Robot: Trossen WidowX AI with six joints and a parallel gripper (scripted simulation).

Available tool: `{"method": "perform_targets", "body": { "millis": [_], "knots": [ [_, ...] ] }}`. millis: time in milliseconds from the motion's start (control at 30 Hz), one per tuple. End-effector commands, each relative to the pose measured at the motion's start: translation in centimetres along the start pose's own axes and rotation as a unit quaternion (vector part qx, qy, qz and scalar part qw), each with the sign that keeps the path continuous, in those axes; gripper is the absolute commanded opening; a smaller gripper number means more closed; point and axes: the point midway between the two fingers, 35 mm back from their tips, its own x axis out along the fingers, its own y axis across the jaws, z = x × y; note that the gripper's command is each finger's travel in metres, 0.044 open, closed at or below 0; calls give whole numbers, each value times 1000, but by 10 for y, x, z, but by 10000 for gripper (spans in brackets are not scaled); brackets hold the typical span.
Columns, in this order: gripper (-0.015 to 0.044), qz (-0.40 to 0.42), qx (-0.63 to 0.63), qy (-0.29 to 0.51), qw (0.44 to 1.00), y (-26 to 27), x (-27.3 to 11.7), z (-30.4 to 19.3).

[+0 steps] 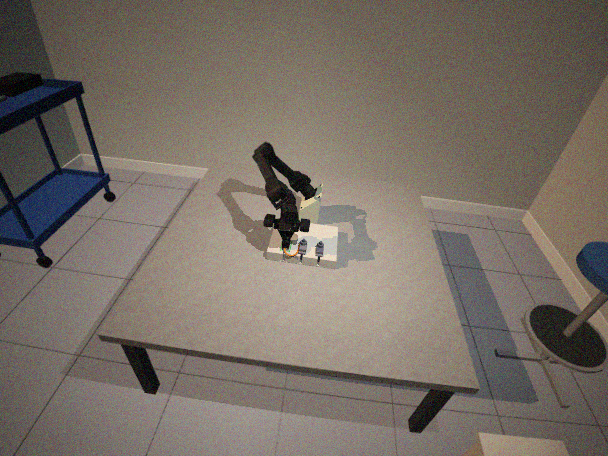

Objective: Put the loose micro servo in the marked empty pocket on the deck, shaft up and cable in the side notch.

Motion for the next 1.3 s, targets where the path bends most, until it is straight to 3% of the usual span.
{"method": "perform_targets", "body": {
  "millis": [0,1267],
  "knots": [
    [0,-2,-2,-2,1000,0,0,0],
    [0,-3,-2,-2,1000,0,31,1]
  ]
}}
